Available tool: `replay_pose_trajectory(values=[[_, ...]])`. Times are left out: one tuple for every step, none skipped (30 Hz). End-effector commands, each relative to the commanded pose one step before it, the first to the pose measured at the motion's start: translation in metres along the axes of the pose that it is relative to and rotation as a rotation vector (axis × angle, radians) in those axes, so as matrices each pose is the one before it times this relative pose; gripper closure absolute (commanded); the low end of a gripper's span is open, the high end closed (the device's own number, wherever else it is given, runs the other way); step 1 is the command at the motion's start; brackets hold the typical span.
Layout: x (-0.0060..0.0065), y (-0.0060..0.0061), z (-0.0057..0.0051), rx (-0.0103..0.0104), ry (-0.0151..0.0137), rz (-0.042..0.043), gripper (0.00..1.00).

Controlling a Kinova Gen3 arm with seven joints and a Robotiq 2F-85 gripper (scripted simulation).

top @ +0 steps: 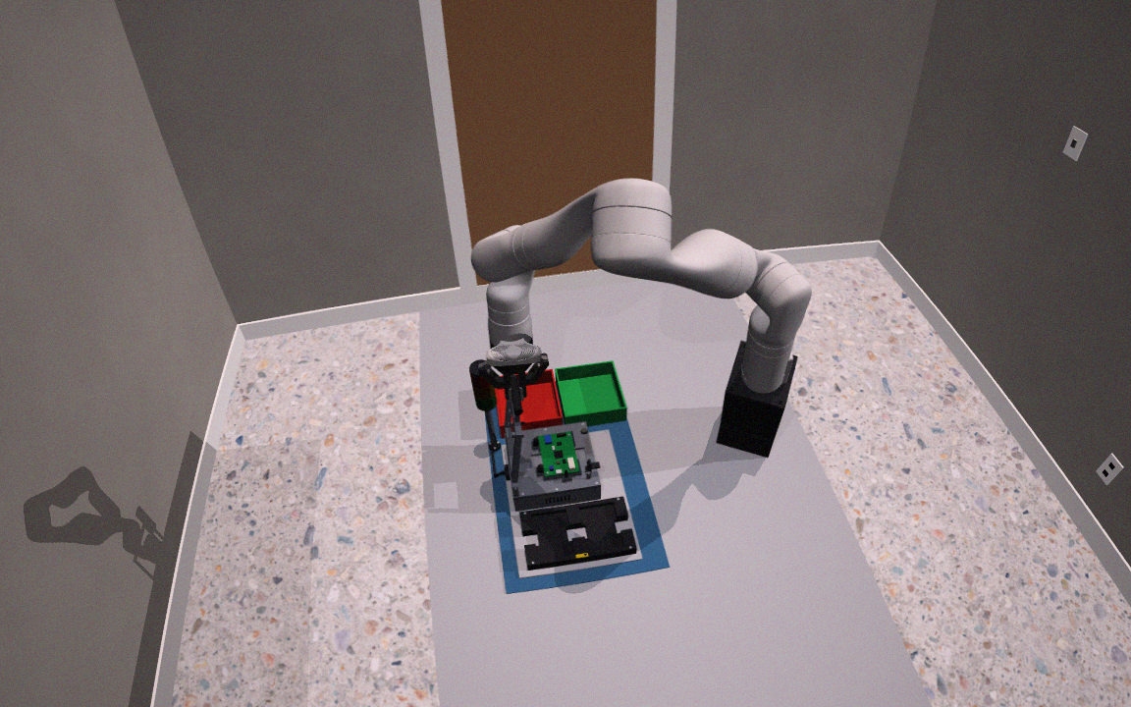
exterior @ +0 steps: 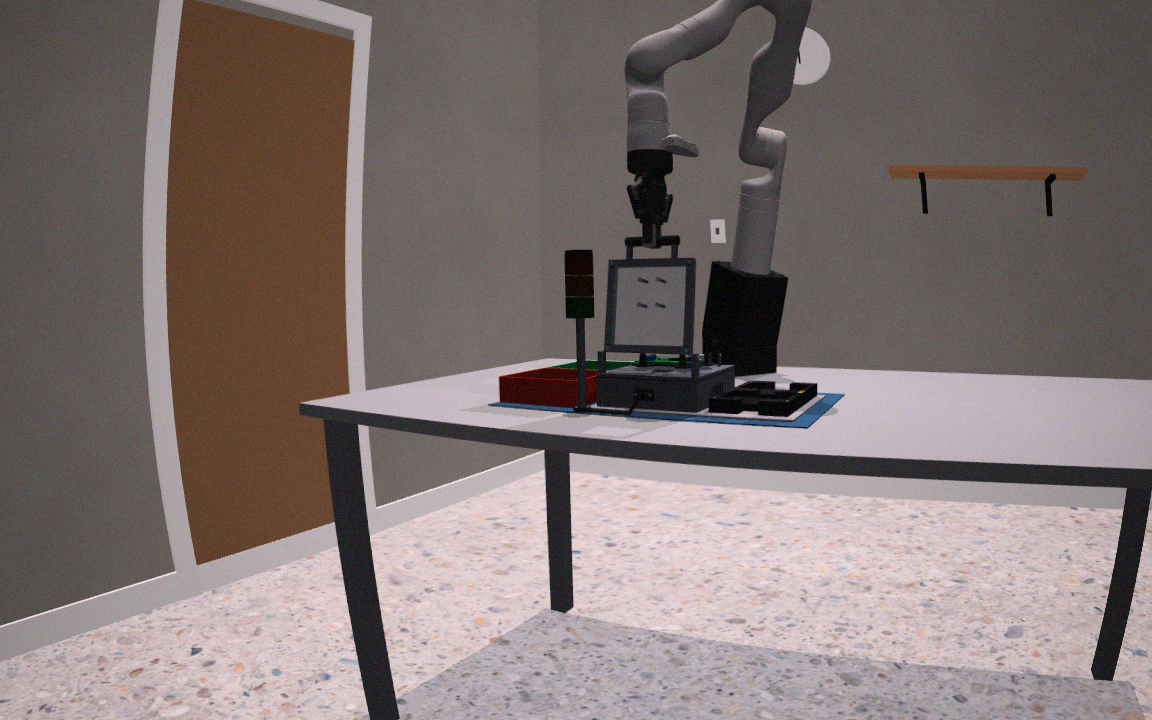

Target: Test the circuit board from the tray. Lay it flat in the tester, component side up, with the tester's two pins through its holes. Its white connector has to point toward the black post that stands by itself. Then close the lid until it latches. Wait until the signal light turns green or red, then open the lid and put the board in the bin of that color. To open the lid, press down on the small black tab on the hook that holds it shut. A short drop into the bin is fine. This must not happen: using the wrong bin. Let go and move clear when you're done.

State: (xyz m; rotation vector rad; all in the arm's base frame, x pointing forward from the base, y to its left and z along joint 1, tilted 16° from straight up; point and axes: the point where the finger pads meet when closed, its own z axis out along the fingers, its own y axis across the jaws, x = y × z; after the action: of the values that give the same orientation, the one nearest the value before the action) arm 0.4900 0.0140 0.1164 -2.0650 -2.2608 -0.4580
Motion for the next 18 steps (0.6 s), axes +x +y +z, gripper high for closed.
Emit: replay_pose_trajectory(values=[[0.00012, -0.02412, 0.00621, 0.03162, 0.00249, 0.00812, 1.0], [0.0, -0.00341, 0.00095, 0.00001, -0.00003, 0.0, 1.0], [0.0, -0.00344, 0.0011, 0.0, -0.00001, 0.0, 1.0], [0.0, 0.0, 0.0, 0.0, 0.0, 0.0, 1.0], [0.0, 0.0, 0.0, 0.0, 0.0, 0.0, 1.0], [-0.00001, -0.00345, 0.00135, -0.00001, 0.00003, 0.0, 1.0], [0.0, -0.0035, 0.00134, 0.0, 0.0, 0.0, 1.0], [0.0, -0.00355, 0.00132, 0.0, -0.00002, 0.0, 1.0], [0.0, -0.00351, 0.00141, 0.0, -0.00002, 0.0, 1.0], [-0.00001, -0.00334, 0.00165, 0.0, 0.00003, 0.0, 1.0], [0.0, -0.00338, 0.00163, 0.0, 0.00001, 0.0, 1.0], [0.0, -0.00342, 0.0016, 0.0, -0.00002, 0.0, 1.0], [0.0, -0.00337, 0.00165, 0.0, -0.00002, 0.0, 1.0], [-0.00001, -0.00308, 0.00187, 0.0, 0.00002, 0.00001, 1.0], [0.0, -0.00311, 0.00184, 0.0, 0.00001, 0.0, 1.0], [0.0, -0.00315, 0.00181, 0.0, -0.00001, 0.0, 1.0], [0.00001, -0.00318, 0.00178, 0.0, -0.00002, -0.00001, 1.0], [-0.00002, -0.0028, 0.00205, 0.0, 0.00001, 0.00001, 1.0]])
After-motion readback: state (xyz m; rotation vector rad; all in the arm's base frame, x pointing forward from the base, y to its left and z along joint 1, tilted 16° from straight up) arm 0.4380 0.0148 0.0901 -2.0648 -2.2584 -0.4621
